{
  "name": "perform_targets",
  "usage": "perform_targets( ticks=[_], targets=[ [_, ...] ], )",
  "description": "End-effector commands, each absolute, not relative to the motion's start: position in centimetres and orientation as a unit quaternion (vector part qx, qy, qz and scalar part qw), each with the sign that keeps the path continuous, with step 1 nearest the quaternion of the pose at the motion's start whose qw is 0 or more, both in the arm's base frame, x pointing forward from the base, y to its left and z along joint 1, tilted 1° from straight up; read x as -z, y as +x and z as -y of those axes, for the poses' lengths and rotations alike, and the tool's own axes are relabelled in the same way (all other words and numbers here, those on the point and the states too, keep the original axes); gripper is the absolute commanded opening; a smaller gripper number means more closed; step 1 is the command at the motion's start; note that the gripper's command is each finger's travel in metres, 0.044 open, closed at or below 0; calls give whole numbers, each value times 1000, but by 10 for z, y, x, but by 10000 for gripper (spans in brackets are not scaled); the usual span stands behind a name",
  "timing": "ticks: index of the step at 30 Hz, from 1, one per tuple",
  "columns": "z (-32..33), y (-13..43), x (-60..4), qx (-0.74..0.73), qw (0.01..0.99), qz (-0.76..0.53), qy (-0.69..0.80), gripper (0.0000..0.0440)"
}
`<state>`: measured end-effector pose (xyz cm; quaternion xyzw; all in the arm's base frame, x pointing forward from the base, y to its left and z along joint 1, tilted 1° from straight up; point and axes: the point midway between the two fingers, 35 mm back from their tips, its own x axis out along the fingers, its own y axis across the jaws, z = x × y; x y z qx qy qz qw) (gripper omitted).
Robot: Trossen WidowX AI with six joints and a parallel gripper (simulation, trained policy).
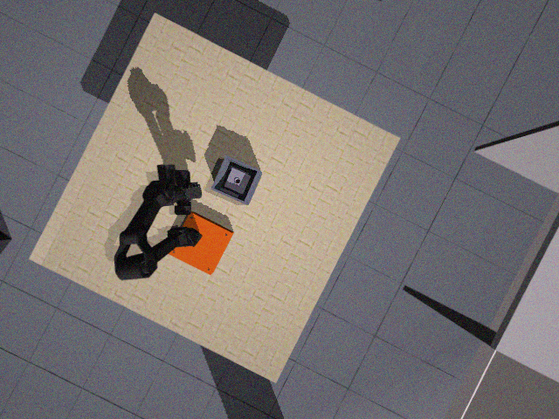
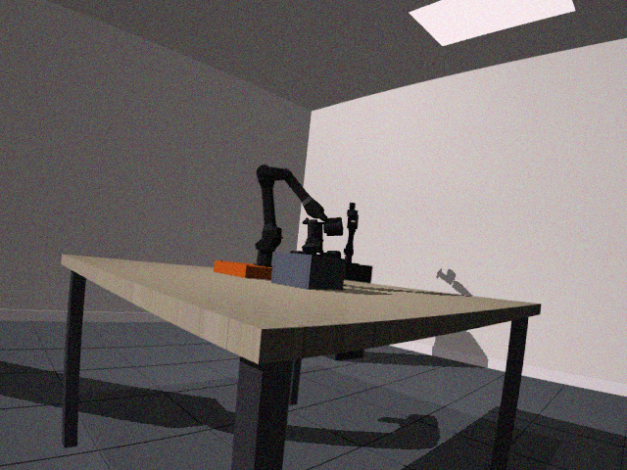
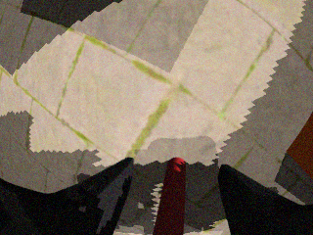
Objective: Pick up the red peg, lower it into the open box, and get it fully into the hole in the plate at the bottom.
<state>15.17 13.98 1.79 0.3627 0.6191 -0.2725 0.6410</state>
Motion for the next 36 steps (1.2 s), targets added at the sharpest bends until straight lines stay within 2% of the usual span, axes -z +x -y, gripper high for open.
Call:
perform_targets(
  ticks=[1, 8, 9, 36],
  targets=[
    [-141, 150, -17, 276, 629, -626, 370, 191],
    [-141, 152, -19, 276, 611, -639, 377, 11],
    [-141, 152, -19, 277, 609, -640, 378, 0],
    [-104, 225, -122, 236, 722, -543, 357, 0]
  ],
)
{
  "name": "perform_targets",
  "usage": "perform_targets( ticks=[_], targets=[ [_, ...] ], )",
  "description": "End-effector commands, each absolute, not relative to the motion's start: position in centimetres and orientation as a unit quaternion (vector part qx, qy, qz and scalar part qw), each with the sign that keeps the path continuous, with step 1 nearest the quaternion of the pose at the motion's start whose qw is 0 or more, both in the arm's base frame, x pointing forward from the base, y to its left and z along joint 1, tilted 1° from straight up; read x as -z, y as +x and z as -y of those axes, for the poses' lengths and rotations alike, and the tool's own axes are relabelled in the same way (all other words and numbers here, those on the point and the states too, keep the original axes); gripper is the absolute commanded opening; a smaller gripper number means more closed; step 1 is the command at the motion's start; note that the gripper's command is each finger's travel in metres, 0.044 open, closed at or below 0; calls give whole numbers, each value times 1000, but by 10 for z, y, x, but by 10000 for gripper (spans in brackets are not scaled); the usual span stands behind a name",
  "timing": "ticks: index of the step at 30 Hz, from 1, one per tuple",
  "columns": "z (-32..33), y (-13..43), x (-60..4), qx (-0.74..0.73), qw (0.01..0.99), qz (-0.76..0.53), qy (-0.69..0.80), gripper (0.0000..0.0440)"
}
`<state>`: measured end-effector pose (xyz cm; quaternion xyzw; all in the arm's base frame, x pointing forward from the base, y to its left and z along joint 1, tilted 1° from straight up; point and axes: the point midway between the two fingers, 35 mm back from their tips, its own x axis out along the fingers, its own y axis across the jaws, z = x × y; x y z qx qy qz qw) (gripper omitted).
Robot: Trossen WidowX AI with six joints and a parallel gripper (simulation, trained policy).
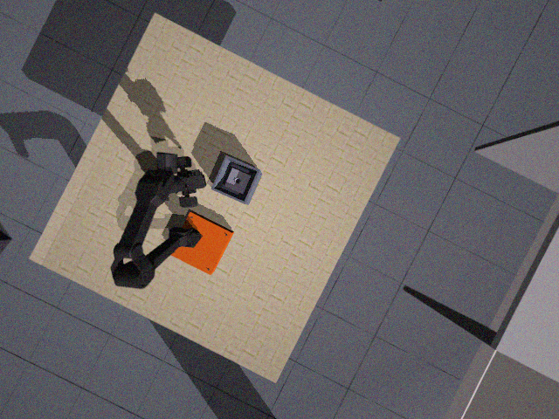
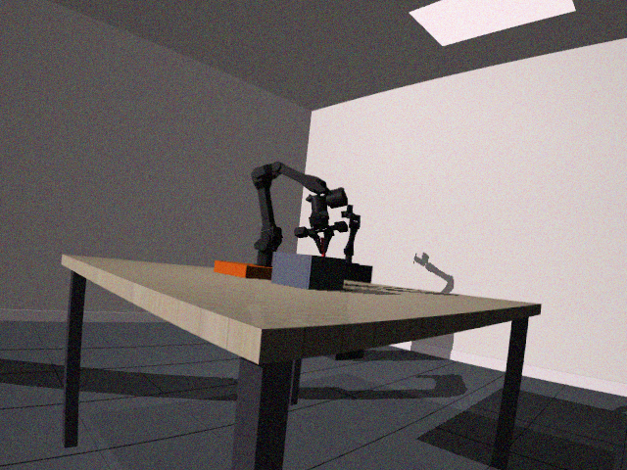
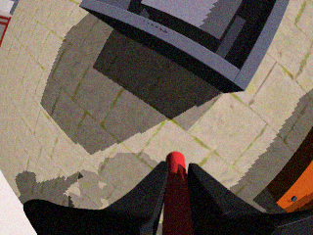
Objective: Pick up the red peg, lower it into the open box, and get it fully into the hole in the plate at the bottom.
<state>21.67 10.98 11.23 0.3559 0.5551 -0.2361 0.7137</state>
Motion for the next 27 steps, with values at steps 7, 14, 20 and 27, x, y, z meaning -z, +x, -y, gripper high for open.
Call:
perform_targets(
  ticks=[7, 14, 20, 27],
  targets=[
    [-80, 248, -133, 256, 727, -520, 367, 0],
    [-57, 267, -138, 277, 728, -500, 378, 0],
    [-38, 282, -136, 294, 726, -487, 386, 0],
    [-18, 296, -131, 312, 721, -475, 397, 1]
  ],
)
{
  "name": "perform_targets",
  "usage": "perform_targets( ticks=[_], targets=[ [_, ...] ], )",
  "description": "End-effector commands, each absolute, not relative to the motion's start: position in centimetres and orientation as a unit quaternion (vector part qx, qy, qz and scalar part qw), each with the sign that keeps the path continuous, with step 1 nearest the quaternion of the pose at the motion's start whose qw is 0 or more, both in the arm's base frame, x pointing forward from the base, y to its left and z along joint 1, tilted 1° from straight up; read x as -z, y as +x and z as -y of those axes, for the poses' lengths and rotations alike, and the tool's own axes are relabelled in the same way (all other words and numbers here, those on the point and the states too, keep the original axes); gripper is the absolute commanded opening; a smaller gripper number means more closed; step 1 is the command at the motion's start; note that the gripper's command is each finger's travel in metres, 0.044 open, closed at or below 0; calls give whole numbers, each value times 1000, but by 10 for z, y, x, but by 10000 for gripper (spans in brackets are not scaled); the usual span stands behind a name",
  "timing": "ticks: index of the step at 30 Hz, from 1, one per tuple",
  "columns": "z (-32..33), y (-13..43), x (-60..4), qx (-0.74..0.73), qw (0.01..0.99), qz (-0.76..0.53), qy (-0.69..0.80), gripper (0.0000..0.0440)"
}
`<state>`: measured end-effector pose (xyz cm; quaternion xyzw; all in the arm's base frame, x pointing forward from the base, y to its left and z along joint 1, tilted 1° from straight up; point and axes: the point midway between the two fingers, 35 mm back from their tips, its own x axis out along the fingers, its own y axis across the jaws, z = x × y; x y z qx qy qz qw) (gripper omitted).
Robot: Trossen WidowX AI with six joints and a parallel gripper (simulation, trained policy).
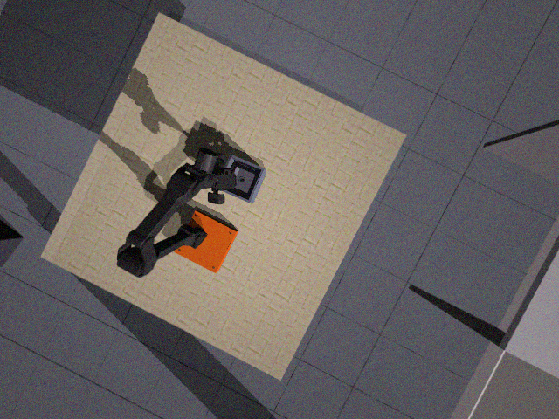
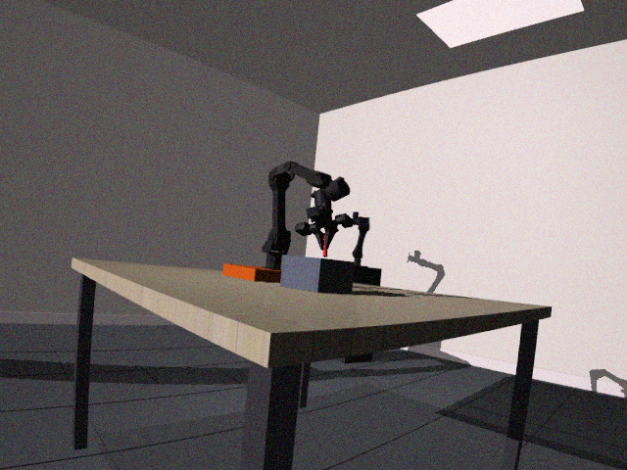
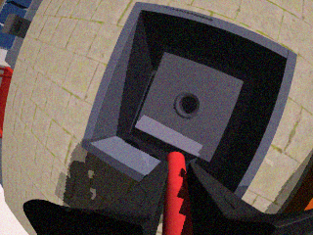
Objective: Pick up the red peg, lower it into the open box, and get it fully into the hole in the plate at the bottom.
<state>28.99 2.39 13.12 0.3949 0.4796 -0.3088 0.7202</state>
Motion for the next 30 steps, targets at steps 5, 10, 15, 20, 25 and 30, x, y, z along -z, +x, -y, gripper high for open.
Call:
perform_targets(
  ticks=[5, 10, 15, 20, 25, 30],
  targets=[
    [-7, 305, -125, 321, 714, -474, 404, 4],
    [2, 311, -117, 328, 705, -477, 409, 10],
    [8, 315, -106, 334, 696, -486, 410, 14],
    [11, 319, -92, 340, 687, -498, 405, 13],
    [15, 322, -79, 343, 683, -511, 394, 95],
    [20, 324, -73, 347, 679, -526, 378, 148]
  ],
)
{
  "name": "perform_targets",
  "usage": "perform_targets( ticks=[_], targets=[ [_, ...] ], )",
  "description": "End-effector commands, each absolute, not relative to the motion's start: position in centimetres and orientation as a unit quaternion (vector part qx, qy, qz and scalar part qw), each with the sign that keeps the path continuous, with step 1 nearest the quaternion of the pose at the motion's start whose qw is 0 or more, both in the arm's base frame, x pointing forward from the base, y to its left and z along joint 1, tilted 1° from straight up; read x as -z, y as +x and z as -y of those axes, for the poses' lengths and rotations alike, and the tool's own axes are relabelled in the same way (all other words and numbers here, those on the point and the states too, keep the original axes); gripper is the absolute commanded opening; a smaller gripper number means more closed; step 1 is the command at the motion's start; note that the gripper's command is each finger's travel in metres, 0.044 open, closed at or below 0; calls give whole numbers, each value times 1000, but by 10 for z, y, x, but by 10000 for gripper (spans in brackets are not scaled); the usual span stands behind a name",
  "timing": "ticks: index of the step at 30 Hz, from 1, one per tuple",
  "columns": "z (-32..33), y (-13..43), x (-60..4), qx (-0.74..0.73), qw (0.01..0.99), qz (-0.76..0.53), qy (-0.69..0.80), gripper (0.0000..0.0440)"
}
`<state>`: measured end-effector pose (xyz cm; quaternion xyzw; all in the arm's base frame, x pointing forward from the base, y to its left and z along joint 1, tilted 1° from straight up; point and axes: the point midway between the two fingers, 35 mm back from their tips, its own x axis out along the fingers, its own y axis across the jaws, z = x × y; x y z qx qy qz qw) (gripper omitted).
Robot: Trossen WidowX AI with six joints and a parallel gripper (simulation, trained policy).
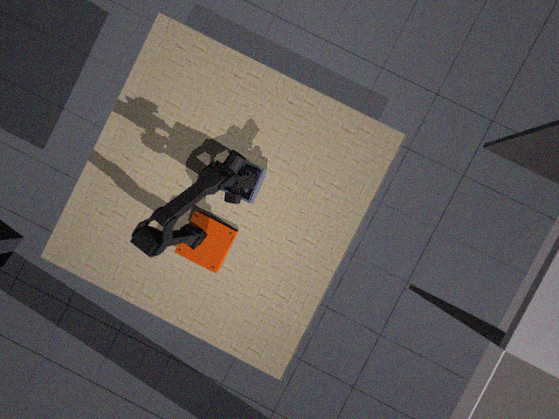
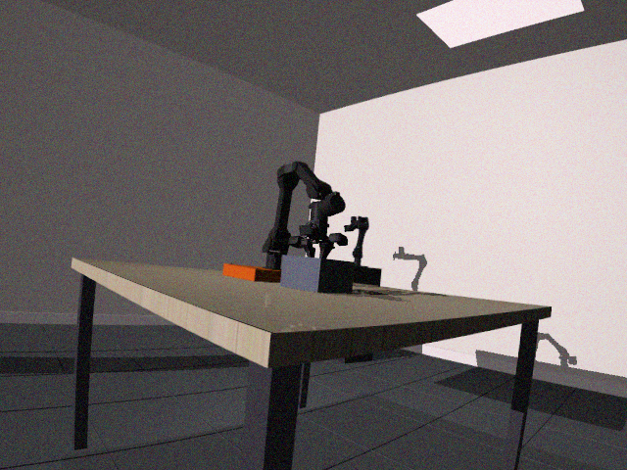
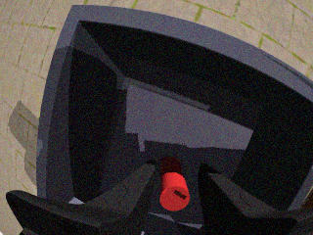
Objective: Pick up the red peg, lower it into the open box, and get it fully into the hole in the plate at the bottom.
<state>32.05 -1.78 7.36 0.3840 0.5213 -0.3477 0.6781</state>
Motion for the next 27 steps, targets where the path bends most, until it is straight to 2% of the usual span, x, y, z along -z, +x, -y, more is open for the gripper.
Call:
perform_targets(
  ticks=[1, 13, 27],
  targets=[
    [21, 326, -73, 348, 679, -526, 376, 148],
    [32, 352, -77, 340, 681, -534, 369, 157],
    [52, 372, -78, 342, 670, -546, 368, 133]
  ],
)
